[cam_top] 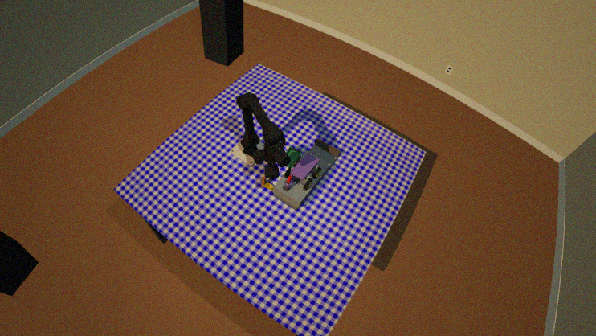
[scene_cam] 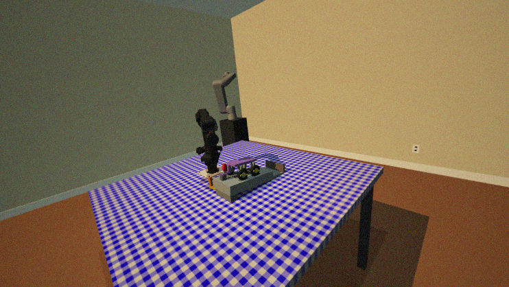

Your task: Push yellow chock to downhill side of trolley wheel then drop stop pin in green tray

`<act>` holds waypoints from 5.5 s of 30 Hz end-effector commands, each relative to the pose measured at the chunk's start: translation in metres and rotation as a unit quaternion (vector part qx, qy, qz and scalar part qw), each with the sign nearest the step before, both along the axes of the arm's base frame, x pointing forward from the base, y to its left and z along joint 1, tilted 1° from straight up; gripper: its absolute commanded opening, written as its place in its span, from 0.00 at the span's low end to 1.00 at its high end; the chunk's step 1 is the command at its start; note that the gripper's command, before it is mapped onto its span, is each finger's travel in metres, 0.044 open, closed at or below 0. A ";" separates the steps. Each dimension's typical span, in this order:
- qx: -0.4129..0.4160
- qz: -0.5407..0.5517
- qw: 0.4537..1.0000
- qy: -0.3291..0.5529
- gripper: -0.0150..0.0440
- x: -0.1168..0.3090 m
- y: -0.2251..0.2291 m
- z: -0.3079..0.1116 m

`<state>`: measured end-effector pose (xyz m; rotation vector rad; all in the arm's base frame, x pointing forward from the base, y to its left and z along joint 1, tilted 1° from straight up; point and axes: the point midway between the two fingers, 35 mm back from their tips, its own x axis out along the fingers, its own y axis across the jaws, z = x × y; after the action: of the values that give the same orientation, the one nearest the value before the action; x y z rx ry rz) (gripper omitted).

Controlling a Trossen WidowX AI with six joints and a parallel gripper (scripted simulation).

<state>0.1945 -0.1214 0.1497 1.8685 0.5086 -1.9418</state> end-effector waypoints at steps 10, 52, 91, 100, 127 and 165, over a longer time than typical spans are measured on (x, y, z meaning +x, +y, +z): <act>0.003 -0.222 0.975 -0.018 0.58 -0.020 -0.028 0.008; 0.002 -0.222 0.975 -0.018 0.58 -0.020 -0.030 -0.068; 0.002 -0.222 0.975 -0.018 0.25 -0.023 -0.028 -0.053; 0.003 -0.222 0.975 -0.018 0.25 -0.023 -0.028 -0.020; 0.003 -0.222 0.975 -0.018 0.25 -0.020 -0.027 0.058; 0.011 0.353 0.936 -0.002 0.25 -0.020 -0.027 0.058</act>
<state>0.1749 -0.1486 0.2072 1.4695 0.9832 -1.4988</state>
